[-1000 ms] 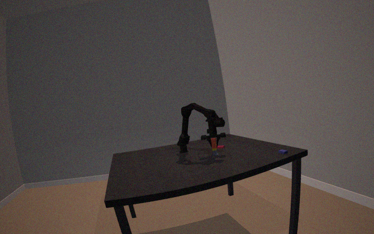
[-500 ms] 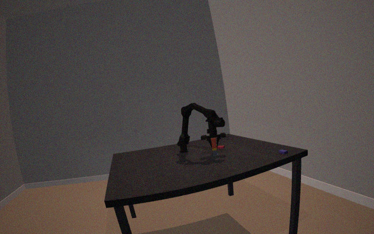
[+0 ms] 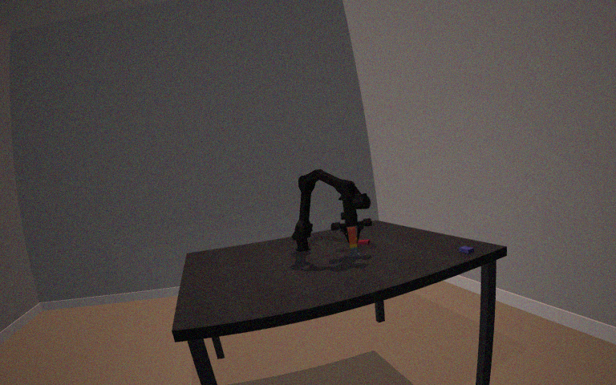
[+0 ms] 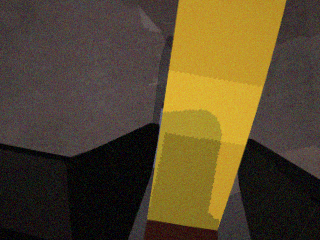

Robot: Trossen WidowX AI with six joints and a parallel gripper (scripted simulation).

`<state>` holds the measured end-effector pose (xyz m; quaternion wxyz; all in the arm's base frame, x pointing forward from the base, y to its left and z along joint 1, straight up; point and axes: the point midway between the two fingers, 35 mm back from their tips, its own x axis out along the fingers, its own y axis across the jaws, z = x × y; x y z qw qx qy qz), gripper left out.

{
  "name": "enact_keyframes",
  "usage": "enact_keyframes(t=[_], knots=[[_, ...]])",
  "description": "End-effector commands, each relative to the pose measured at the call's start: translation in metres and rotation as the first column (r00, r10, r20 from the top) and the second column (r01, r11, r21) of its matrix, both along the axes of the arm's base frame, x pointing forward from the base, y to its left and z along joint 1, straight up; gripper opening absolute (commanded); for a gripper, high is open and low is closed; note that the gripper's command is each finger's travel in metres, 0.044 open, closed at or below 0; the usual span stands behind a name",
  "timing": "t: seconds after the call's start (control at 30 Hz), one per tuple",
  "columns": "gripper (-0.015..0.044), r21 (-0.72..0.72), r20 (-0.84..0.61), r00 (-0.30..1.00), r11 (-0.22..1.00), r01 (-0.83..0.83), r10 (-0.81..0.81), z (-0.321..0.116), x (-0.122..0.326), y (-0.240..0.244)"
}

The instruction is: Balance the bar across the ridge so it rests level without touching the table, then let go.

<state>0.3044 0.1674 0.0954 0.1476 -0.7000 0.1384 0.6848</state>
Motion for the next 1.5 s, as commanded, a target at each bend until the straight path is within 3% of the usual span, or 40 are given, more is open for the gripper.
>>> enact_keyframes(t=[0.0, 0.37, 0.7, 0.83, 1.1, 1.47], knots=[[0.0185, 0.000, 0.000, 1.000, 1.000, 0.000, 0.000, 0.000, 0.000, 0.000], [0.0185, 0.000, 0.000, 1.000, 1.000, 0.000, 0.000, 0.000, 0.000, 0.000], [0.0440, 0.000, 0.000, 1.000, 1.000, 0.000, 0.000, 0.000, 0.000, 0.000], [0.0440, 0.000, 0.000, 1.000, 1.000, 0.000, 0.000, 0.008, 0.001, 0.001], [0.0440, -0.001, 0.000, 1.000, 1.000, 0.000, 0.000, 0.098, -0.002, -0.001], [0.0440, -0.001, 0.000, 1.000, 1.000, 0.000, 0.000, 0.100, -0.002, -0.001]])
